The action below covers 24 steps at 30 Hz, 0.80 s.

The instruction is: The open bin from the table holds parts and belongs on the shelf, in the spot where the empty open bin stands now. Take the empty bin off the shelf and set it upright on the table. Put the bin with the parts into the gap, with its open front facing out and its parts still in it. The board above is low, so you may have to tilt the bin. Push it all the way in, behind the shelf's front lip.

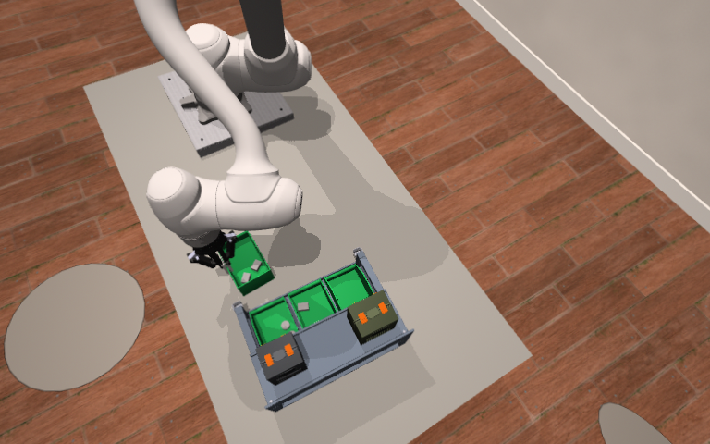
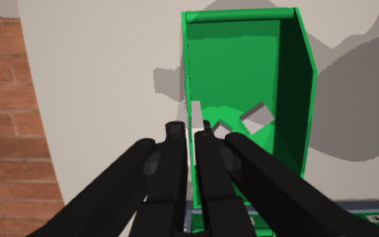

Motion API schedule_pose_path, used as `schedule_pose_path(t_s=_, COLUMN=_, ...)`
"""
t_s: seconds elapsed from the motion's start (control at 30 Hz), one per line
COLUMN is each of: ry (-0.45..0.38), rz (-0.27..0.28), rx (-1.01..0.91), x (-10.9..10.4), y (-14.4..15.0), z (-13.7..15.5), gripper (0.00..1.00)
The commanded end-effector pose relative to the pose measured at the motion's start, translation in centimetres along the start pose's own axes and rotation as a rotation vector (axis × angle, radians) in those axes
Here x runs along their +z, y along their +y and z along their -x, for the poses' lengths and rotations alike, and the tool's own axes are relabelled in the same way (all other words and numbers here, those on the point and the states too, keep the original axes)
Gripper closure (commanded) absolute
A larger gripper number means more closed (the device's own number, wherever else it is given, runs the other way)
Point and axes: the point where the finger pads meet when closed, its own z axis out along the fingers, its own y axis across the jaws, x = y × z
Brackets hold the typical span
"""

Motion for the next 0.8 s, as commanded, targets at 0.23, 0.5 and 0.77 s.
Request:
schedule_pose_path(t_s=0.23, ry=0.0, rz=0.0, rx=0.0, x=-0.5, y=0.0, z=0.0, gripper=0.9)
schedule_pose_path(t_s=0.5, ry=0.0, rz=0.0, rx=0.0, x=-2.1, y=0.0, z=0.0, gripper=0.9)
schedule_pose_path(t_s=0.77, ry=0.0, rz=0.0, rx=0.0, x=-3.8, y=0.0, z=0.0, gripper=0.9)
